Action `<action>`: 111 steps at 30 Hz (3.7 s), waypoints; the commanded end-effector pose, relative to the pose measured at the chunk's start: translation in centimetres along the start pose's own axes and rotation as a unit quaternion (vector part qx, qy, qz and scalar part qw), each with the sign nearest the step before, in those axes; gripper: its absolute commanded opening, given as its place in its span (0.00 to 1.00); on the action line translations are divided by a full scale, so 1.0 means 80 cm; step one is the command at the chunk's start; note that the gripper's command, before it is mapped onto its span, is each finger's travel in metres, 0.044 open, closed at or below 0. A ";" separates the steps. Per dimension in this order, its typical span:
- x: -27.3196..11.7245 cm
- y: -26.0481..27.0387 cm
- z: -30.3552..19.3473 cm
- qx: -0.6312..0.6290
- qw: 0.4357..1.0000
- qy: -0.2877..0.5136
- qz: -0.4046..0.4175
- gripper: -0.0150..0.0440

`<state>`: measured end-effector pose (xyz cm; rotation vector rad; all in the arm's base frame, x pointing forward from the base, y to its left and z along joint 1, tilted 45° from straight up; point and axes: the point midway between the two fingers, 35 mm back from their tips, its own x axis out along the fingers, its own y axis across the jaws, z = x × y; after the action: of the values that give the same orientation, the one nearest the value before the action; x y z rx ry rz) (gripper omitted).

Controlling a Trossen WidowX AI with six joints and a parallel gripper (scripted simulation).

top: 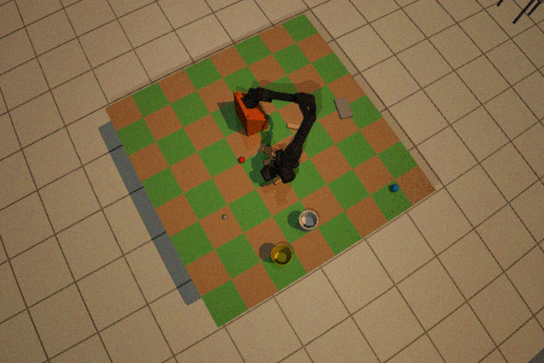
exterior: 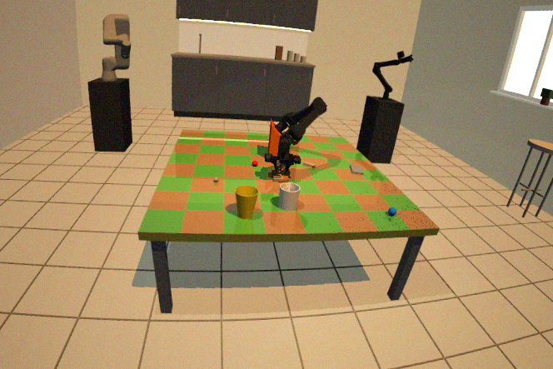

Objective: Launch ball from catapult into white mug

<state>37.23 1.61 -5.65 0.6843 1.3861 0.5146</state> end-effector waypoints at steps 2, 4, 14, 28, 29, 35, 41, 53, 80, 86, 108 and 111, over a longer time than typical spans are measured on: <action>-0.001 0.000 0.000 -0.001 1.000 0.000 0.000 0.25; -0.001 0.000 0.000 -0.001 1.000 0.000 0.000 0.25; -0.001 0.000 0.000 -0.001 1.000 0.000 0.000 0.70; -0.126 -0.001 -0.001 0.000 1.000 0.000 -0.002 1.00; -0.108 -0.004 0.001 0.005 1.000 -0.001 -0.001 1.00; -0.138 -0.005 0.004 0.003 1.000 -0.004 -0.003 1.00; -0.164 -0.008 0.001 0.004 1.000 -0.001 -0.001 0.96; -0.057 -0.158 -0.157 -0.021 1.000 -0.003 -0.006 0.76; 0.003 -0.170 -0.194 -0.027 1.000 -0.003 -0.003 0.76; 0.015 -0.169 -0.194 -0.027 1.000 -0.003 -0.003 0.76; 0.032 -0.169 -0.195 -0.027 1.000 -0.003 -0.002 0.43; 0.027 -0.170 -0.194 -0.027 1.000 -0.003 -0.003 0.29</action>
<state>21.25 -4.09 -17.69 0.6346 1.3639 0.5470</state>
